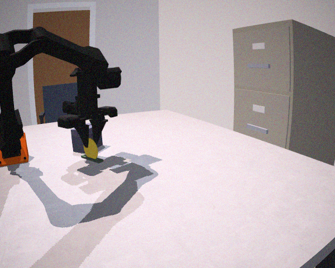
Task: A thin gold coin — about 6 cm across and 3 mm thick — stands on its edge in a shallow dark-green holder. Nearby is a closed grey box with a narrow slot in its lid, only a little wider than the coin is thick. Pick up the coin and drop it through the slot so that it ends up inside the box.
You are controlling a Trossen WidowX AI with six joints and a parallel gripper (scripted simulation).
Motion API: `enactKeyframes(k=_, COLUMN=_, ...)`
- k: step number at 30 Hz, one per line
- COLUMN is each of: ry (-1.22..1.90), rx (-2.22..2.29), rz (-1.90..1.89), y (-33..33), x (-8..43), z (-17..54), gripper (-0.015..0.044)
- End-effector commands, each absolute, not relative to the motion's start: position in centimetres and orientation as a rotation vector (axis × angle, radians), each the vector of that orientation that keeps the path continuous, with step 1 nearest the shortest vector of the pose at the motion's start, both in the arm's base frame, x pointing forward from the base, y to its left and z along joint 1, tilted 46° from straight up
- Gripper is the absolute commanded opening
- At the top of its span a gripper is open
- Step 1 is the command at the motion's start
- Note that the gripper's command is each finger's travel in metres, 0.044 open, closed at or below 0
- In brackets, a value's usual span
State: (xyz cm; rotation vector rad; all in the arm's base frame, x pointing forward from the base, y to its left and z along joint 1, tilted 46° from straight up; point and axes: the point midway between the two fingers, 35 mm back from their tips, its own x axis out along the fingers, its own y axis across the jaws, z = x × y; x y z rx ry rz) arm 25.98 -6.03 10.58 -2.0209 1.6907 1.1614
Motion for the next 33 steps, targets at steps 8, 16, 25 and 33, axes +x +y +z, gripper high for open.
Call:
enactKeyframes(k=8, ry=1.699, rx=-2.03, rz=1.168, y=-7.3, x=25.7, z=9.4, gripper=0.0161)
enactKeyframes(k=16, ry=1.701, rx=-2.033, rz=1.167, y=-8.2, x=25.6, z=8.5, gripper=0.0161)
enactKeyframes(k=25, ry=1.701, rx=-2.033, rz=1.167, y=-8.3, x=25.6, z=8.5, gripper=0.0016)
enactKeyframes(k=33, ry=1.701, rx=-2.033, rz=1.167, y=-8.3, x=25.6, z=8.5, gripper=0.0)
